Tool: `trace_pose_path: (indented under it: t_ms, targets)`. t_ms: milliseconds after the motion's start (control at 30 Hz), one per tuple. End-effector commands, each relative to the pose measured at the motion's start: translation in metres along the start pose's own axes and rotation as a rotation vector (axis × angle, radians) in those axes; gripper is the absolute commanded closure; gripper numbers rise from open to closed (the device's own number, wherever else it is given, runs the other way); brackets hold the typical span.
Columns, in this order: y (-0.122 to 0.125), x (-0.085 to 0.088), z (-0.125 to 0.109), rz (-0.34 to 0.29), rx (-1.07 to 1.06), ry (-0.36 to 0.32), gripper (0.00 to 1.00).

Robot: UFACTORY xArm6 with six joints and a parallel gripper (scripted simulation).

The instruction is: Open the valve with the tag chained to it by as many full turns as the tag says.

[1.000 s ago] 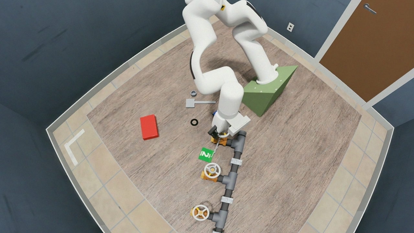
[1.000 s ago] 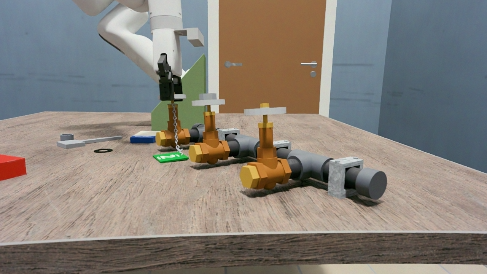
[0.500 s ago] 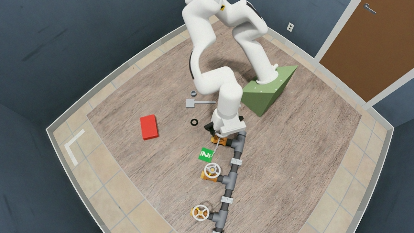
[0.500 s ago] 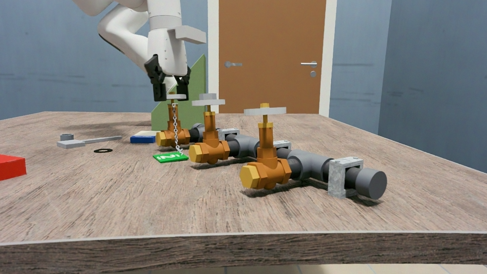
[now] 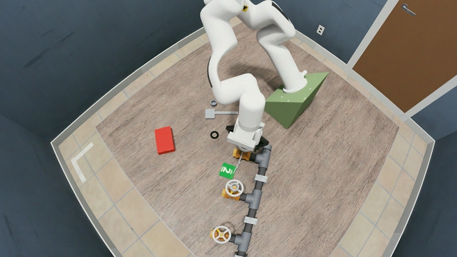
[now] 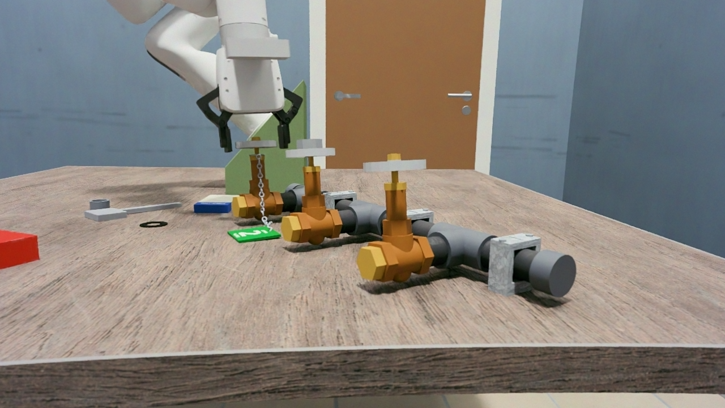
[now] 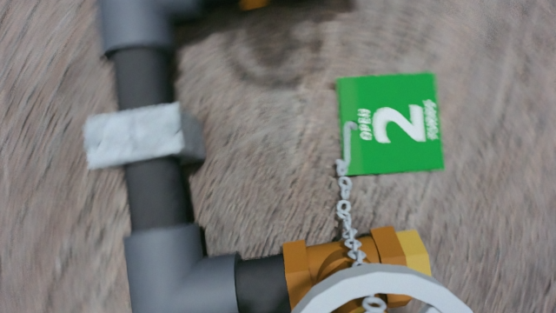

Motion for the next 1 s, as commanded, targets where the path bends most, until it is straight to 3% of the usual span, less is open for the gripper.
trace_pose_path:
  t_ms: [0, 200, 267, 300, 767, 833, 867, 967]
  targets:
    - [-0.0009, 0.0009, -0.0005, -0.006, -0.279, 0.020, 0.00]
    - [-0.0001, 0.0009, 0.0000, 0.005, -0.582, 0.012, 0.00]
    - [-0.0001, 0.0009, 0.0000, 0.005, -0.582, 0.012, 0.00]
    - [0.0001, 0.0009, 0.0000, 0.007, -0.729, 0.011, 0.00]
    - [0.0006, 0.0009, 0.0001, 0.016, -1.397, 0.003, 0.00]
    - [0.0006, 0.0009, 0.0001, 0.016, -1.397, 0.003, 0.00]
    - [0.0001, 0.0009, -0.0003, 0.015, -1.542, 0.011, 0.00]
    - [-0.0006, 0.0008, -0.0008, 0.014, -1.658, 0.022, 0.00]
Point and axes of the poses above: the point where the finger pads meet when closed, its own x axis back along the fingers, its own y axis across the jaws, z = x × y, the point moved 8 cm from there along x, back along the fingers, and after that the axes turned 10 degrees about -x, right-handed, at the moved point
